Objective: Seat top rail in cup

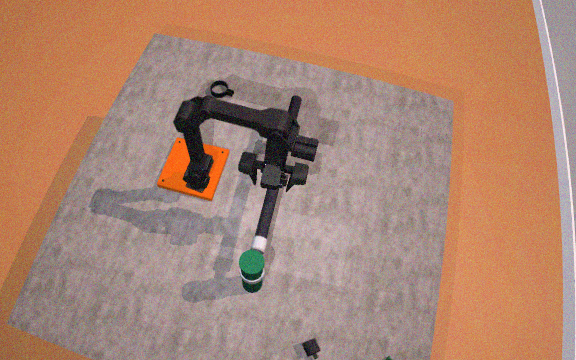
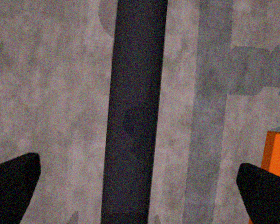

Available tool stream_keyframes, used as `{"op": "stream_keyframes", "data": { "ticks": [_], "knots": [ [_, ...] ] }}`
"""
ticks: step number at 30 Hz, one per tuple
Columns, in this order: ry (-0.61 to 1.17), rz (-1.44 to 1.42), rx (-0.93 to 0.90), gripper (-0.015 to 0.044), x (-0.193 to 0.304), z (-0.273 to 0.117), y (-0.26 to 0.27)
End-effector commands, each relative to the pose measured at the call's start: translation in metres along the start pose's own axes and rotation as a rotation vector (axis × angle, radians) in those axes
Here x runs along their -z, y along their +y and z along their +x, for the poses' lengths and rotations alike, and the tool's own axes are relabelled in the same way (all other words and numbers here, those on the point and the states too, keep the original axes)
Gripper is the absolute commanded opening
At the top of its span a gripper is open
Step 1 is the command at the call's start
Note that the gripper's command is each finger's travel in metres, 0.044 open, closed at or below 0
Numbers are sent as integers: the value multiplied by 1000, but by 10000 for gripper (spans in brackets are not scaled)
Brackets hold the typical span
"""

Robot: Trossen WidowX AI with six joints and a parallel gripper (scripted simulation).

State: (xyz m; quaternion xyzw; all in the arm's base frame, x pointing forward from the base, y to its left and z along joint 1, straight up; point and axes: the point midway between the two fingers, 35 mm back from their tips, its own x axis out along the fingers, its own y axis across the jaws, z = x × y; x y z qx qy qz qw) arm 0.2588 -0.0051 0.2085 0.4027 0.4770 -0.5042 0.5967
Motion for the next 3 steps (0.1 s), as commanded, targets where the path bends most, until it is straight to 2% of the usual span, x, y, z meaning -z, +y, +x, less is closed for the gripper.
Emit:
{"op": "stream_keyframes", "data": {
  "ticks": [1, 3],
  "knots": [
    [1, 5, 3, 440, 0, 0, 0],
    [1, 5, 3, 440, 0, 0, 0]
  ]
}}
